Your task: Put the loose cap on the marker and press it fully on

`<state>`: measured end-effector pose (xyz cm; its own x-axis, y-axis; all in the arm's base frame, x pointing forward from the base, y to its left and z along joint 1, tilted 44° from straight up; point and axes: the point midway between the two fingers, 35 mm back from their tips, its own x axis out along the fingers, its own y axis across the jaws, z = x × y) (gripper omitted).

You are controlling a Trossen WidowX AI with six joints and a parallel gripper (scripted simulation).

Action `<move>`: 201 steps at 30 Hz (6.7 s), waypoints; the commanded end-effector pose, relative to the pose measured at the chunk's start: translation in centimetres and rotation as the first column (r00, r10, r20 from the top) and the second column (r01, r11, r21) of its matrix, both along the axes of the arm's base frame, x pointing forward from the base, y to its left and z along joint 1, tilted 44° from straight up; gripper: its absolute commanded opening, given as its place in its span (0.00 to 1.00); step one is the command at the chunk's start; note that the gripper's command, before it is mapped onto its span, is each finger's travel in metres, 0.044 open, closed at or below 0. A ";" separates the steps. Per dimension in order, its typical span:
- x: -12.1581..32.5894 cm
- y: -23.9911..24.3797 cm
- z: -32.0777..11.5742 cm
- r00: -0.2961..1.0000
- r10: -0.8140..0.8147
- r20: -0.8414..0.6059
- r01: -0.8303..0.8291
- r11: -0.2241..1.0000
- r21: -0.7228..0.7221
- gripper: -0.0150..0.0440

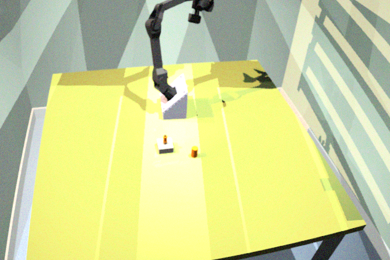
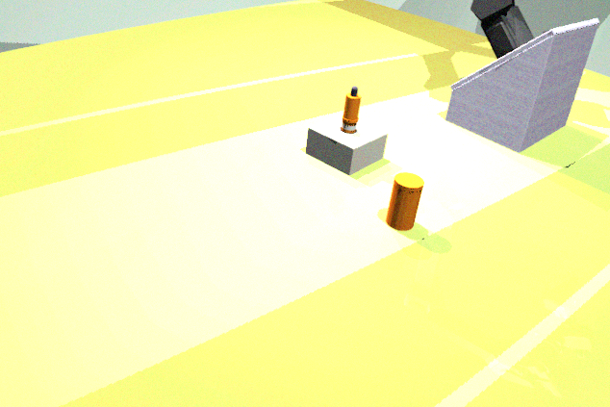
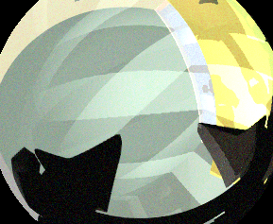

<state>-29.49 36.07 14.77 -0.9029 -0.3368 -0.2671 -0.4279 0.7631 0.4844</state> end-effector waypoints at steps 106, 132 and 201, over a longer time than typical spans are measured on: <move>63.6 -37.4 -22.9 -0.076 0.330 0.941 0.790 0.596 -0.145 0.66; 63.9 -34.6 -20.3 -0.077 0.327 0.942 0.789 0.597 -0.143 0.25; 57.4 -39.2 -7.5 -0.071 0.331 0.941 0.789 0.596 -0.150 0.25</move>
